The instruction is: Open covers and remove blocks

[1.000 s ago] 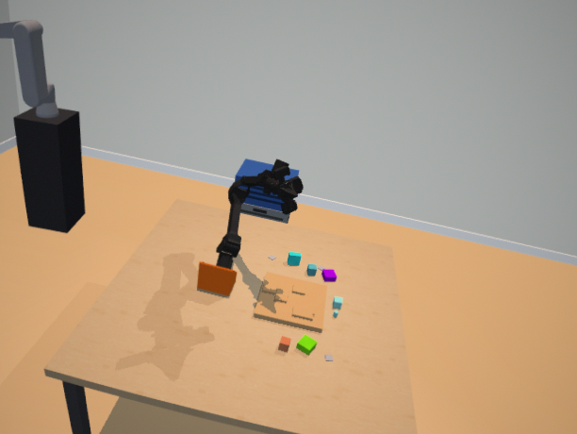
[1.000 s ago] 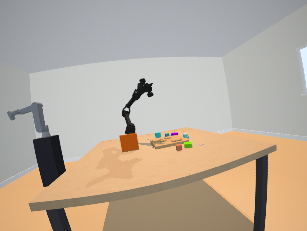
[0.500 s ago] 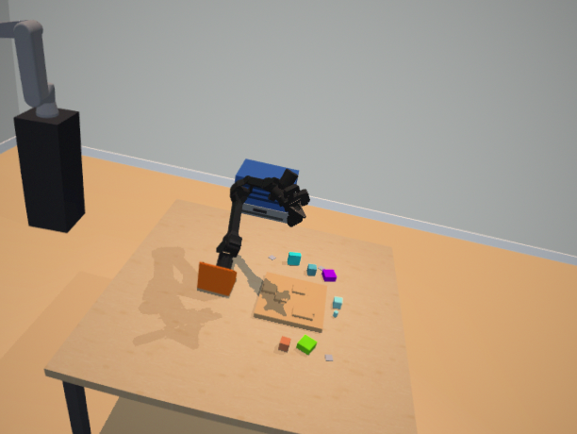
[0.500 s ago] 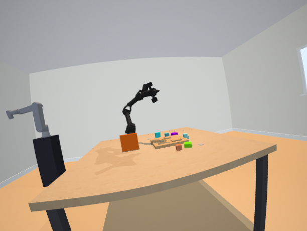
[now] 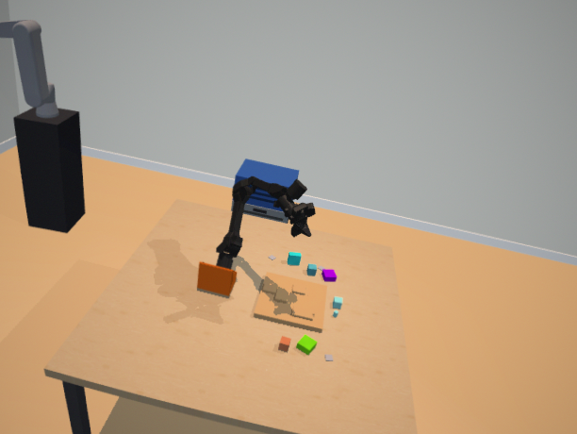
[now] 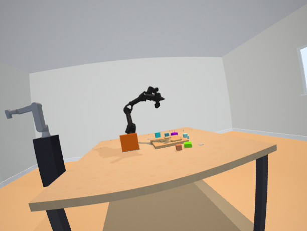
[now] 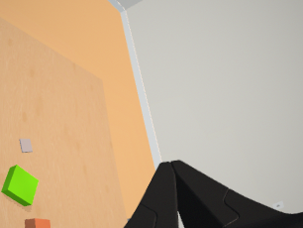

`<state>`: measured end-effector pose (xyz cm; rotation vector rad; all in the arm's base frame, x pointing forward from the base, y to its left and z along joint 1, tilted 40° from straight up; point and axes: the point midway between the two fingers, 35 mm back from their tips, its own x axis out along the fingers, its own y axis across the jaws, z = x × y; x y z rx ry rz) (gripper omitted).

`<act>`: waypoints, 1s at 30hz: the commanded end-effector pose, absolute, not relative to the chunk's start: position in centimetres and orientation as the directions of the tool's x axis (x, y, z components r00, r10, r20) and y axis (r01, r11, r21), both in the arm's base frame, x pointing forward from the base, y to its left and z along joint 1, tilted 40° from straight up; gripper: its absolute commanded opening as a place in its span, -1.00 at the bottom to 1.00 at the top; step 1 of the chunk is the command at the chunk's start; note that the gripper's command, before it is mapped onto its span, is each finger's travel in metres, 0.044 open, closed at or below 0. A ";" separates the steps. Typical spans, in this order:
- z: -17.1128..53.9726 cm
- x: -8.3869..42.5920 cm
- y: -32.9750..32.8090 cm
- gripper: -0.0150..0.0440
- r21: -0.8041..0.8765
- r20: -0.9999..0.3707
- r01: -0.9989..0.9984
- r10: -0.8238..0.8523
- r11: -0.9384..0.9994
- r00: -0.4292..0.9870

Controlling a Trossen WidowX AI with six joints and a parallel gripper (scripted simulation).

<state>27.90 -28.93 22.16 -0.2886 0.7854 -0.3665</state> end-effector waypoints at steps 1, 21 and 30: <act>20.4 29.0 -27.3 -0.49 -0.332 -0.673 0.154 -0.348 0.931 0.653; 14.3 32.2 -19.8 -0.49 -0.002 -0.807 -0.003 0.000 1.000 0.590; 11.9 32.8 -15.8 -0.49 0.171 -0.840 -0.040 0.167 0.984 0.516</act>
